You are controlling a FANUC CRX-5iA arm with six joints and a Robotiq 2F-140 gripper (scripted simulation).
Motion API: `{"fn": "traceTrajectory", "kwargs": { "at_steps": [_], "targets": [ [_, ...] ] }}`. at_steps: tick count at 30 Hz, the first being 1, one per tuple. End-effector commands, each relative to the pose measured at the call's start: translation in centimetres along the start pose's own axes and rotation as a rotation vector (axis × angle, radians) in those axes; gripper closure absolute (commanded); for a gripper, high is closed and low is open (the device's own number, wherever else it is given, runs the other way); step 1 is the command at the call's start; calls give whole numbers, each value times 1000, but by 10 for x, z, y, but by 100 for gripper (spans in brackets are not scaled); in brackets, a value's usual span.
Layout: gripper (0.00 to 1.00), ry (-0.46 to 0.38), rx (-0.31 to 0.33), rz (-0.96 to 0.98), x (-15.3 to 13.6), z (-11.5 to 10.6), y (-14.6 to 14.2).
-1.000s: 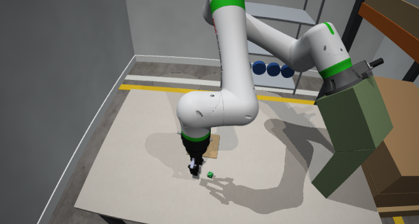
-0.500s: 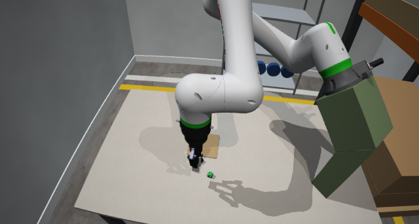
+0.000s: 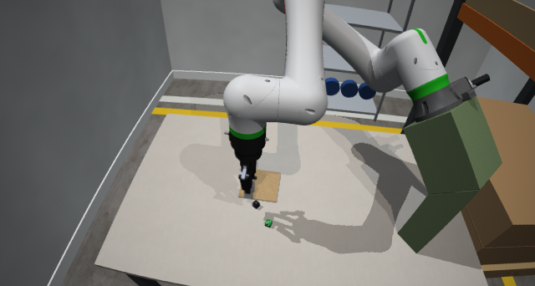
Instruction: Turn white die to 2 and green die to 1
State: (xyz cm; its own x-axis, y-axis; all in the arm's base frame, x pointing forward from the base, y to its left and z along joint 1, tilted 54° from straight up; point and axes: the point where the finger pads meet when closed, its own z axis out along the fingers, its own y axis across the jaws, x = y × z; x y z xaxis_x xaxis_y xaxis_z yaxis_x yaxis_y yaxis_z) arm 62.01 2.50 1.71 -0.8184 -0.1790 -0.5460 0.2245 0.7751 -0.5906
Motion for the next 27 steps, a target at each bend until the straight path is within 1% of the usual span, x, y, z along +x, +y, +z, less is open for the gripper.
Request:
{"fn": "traceTrajectory", "kwargs": {
  "at_steps": [1,3,4,6,7,8,22,27],
  "targets": [
    [91,1,-8,-33,-14,-3,-67],
    [91,1,-8,-33,-14,-3,-67],
    [91,-2,-6,-44,-17,-4,-92],
    [91,-2,-6,-44,-17,-4,-92],
    [91,-4,-4,-52,-18,-5,-108],
    [91,-5,-3,-56,-19,-5,-116],
    [91,-5,-3,-56,-19,-5,-117],
    [91,-4,-2,-56,-19,0,-117]
  ]
}}
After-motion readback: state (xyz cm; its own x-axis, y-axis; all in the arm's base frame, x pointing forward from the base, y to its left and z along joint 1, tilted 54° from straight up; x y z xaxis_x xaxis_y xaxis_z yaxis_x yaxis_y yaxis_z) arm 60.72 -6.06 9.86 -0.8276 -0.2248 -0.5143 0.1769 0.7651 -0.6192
